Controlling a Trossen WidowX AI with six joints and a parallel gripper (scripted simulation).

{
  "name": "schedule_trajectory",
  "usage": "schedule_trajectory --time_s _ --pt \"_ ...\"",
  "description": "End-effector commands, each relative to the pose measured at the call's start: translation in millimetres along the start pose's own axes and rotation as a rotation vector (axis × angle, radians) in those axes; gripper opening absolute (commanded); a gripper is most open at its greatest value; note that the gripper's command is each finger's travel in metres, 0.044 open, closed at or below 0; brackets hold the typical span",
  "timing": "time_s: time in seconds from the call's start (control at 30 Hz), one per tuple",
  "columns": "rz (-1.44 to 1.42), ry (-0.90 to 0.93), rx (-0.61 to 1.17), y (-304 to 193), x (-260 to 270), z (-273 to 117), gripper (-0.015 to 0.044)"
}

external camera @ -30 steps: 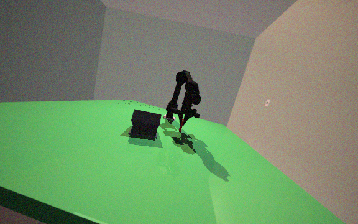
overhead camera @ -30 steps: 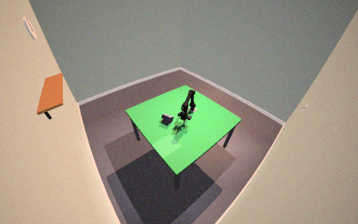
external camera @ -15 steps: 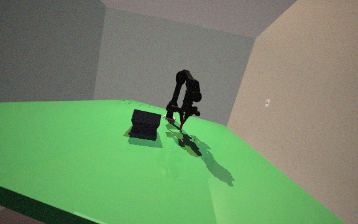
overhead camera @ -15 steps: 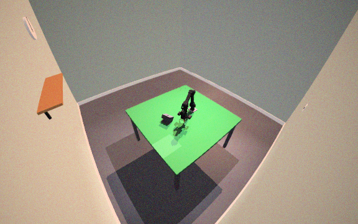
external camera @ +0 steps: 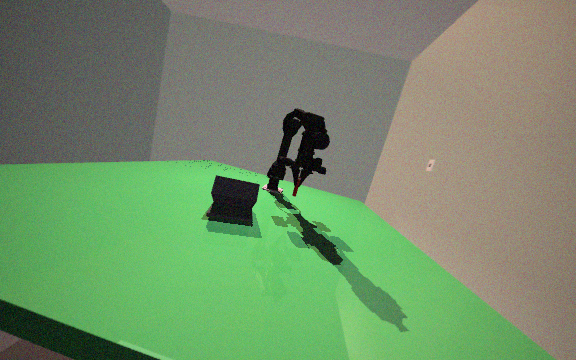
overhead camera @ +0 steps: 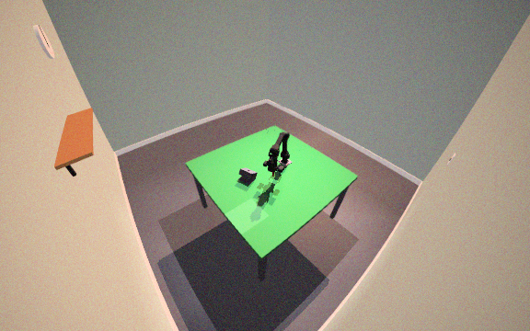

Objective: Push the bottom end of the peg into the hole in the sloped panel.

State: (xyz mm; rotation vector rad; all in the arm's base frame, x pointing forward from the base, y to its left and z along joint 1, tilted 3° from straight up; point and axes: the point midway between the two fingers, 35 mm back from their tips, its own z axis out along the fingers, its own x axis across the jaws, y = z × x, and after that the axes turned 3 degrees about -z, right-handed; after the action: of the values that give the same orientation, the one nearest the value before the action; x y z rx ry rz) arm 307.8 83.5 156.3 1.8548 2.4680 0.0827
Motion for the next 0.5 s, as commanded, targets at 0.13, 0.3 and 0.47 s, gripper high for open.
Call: schedule_trajectory --time_s 0.13,0.3,0.47 --pt "0.005 -0.004 -0.006 0.0 -0.9 -14.4 0.0" --pt "0.009 0.005 -0.017 0.9 -6.3 -15.4 0.0" --pt "0.014 0.014 -0.031 1.8 -12.6 -16.6 0.0"
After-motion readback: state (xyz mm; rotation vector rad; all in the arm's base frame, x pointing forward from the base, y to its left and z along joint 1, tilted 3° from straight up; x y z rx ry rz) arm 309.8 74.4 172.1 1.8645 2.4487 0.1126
